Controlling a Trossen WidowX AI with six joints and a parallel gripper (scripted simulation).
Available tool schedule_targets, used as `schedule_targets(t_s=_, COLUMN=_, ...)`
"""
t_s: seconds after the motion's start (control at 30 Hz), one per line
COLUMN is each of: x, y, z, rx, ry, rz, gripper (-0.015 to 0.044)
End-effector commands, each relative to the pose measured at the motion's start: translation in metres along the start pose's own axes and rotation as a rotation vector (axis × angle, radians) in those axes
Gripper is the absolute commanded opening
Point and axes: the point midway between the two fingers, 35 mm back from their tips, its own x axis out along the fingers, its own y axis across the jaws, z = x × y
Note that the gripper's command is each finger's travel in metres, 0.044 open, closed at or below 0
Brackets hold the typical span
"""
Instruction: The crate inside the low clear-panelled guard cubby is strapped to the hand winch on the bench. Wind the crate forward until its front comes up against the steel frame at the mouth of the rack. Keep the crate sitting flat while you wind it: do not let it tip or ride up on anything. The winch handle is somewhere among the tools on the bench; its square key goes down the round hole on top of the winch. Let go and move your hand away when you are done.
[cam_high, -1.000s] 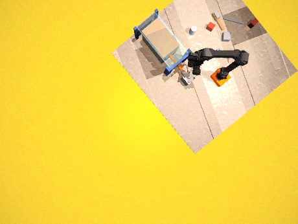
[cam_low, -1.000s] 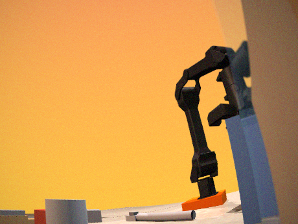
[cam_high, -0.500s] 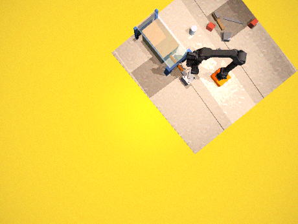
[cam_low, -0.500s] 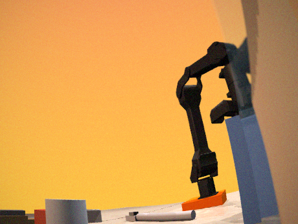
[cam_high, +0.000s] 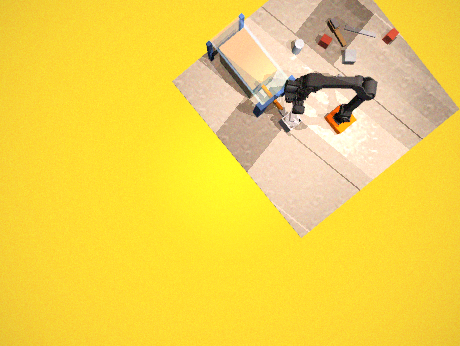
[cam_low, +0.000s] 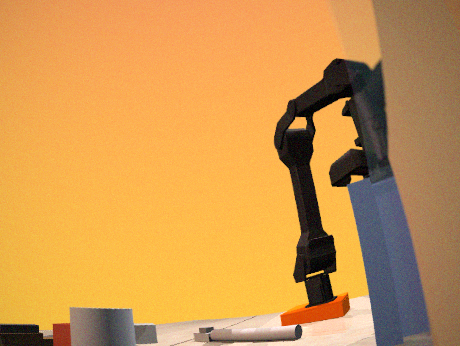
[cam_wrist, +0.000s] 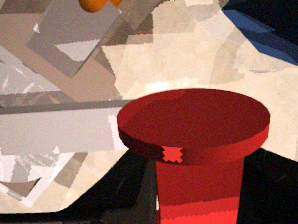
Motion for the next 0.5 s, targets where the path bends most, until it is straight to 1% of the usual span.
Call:
schedule_targets(t_s=0.0, x=0.001, y=0.002, z=0.018, rx=0.003, ry=-0.032, rz=0.002, gripper=0.0)
schedule_targets(t_s=0.47, x=0.0, y=0.006, z=0.031, rx=0.003, ry=-0.033, rz=0.003, gripper=0.0)
